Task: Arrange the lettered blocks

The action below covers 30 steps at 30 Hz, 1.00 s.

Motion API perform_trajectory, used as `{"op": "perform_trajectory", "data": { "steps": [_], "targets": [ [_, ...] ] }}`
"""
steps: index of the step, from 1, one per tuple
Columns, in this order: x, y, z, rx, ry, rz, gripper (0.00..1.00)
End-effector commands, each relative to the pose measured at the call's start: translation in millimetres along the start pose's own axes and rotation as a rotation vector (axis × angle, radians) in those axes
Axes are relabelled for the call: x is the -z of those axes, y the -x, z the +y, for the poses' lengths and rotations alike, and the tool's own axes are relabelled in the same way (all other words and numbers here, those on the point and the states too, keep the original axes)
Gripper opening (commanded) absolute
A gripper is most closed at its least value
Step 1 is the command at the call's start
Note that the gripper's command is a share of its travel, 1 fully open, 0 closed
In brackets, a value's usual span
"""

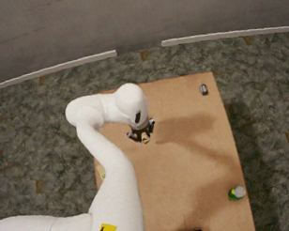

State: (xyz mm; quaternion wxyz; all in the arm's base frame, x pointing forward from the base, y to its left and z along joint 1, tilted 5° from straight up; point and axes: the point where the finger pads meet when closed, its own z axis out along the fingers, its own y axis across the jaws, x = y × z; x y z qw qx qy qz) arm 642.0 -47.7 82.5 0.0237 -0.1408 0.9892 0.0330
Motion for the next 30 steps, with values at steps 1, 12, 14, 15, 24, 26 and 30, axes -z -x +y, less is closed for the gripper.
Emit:
{"op": "perform_trajectory", "data": {
  "steps": [1,12,14,15,24,26,30],
  "targets": [
    [1.4,1.5,18.1,-0.139,-0.014,-0.001,0.24],
    [1.3,0.8,55.0,-0.449,-0.013,-0.004,0.24],
    [1.3,0.4,62.1,-0.51,-0.012,-0.004,0.24],
    [1.2,0.2,65.7,-0.54,-0.012,-0.005,0.24],
    [1.1,-2.0,90.2,-0.75,-0.011,-0.006,0.24],
    [1.0,-3.4,101.5,-0.848,-0.01,-0.007,0.24],
    [0.9,-5.3,115.2,-0.968,-0.009,-0.008,0.24]
  ]
}}
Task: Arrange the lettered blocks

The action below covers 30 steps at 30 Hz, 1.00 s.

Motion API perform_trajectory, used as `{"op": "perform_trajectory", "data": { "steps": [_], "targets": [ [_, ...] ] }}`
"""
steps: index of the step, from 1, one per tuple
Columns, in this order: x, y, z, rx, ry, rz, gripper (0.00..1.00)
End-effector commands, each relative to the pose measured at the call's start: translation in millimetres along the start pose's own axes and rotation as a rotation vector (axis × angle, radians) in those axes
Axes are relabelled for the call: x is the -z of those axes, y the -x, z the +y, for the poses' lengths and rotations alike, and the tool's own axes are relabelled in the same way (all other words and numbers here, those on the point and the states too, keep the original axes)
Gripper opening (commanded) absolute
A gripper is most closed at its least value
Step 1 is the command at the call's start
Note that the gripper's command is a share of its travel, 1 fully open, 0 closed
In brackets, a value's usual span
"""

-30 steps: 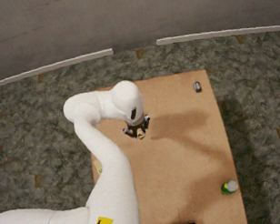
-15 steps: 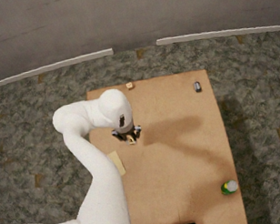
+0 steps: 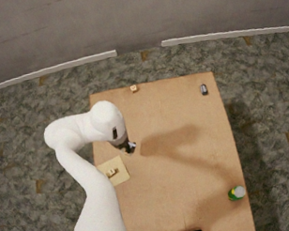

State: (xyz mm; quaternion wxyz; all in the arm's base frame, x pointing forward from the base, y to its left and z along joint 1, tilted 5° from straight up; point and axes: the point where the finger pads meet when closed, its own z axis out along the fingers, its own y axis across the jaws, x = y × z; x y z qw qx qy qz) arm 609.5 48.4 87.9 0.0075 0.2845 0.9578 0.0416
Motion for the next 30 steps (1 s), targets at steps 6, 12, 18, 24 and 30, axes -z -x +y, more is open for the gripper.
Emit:
{"op": "perform_trajectory", "data": {
  "steps": [6,12,18,24,30],
  "targets": [
    [1.0,-28.9,18.7,-0.29,-0.006,-0.013,0.24],
    [0.8,-41.7,25.7,-0.418,-0.004,-0.013,0.24],
    [0.6,-58.8,34.6,-0.588,-0.002,-0.013,0.24],
    [0.4,-68.1,38.7,-0.678,-0.002,-0.012,0.24],
    [0.9,-69.1,40.5,-0.698,-0.001,-0.012,0.24]
  ]
}}
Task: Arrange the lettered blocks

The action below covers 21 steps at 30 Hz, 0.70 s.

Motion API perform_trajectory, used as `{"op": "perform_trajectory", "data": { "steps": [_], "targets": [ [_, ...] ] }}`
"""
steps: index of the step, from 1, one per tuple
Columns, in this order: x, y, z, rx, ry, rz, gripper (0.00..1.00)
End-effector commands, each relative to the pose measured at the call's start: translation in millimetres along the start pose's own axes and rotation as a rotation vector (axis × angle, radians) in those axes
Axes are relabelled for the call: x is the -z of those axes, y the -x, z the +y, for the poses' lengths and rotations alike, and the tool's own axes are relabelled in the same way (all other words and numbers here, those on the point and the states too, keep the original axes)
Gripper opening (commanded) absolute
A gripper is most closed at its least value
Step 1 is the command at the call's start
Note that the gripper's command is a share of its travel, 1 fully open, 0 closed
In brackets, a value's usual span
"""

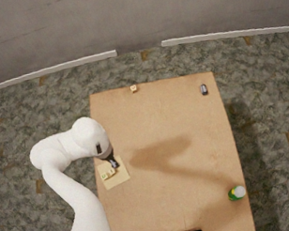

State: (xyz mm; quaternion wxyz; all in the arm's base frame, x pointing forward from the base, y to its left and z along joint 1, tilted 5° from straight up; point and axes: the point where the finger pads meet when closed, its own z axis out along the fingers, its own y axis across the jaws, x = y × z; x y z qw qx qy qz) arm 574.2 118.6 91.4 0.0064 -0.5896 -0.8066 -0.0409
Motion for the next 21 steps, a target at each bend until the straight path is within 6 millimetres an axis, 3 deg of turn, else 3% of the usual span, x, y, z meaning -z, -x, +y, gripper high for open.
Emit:
{"op": "perform_trajectory", "data": {
  "steps": [1,21],
  "targets": [
    [1.2,-1.7,-0.2,-0.015,0.004,-0.01,0.24],
    [-5.7,-1.2,-1.6,-0.013,-0.001,-0.009,0.24]
  ]
}}
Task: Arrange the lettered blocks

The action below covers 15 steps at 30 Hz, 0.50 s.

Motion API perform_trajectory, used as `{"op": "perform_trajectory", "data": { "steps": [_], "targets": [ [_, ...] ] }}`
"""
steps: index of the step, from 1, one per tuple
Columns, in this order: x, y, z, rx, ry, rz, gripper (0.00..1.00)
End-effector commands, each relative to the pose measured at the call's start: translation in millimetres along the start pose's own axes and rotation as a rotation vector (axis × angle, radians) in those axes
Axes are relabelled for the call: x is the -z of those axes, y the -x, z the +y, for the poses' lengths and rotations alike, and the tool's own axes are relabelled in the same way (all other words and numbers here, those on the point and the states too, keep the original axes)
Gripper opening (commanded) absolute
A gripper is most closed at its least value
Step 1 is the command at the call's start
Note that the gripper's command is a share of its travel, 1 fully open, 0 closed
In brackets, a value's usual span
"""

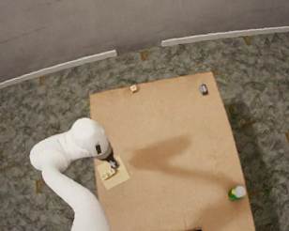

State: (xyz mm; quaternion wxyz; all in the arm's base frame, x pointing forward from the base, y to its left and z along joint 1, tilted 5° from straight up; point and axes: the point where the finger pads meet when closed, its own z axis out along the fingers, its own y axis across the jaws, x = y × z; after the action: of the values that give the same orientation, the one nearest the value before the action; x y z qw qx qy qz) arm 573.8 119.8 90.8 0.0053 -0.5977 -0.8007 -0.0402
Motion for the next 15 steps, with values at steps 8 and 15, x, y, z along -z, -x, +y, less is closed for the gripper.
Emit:
{"op": "perform_trajectory", "data": {
  "steps": [8,15],
  "targets": [
    [-32.6,-1.6,-1.5,0.009,-0.002,-0.001,0.24],
    [-57.3,-2.2,-1.5,0.007,-0.001,0.001,0.24]
  ]
}}
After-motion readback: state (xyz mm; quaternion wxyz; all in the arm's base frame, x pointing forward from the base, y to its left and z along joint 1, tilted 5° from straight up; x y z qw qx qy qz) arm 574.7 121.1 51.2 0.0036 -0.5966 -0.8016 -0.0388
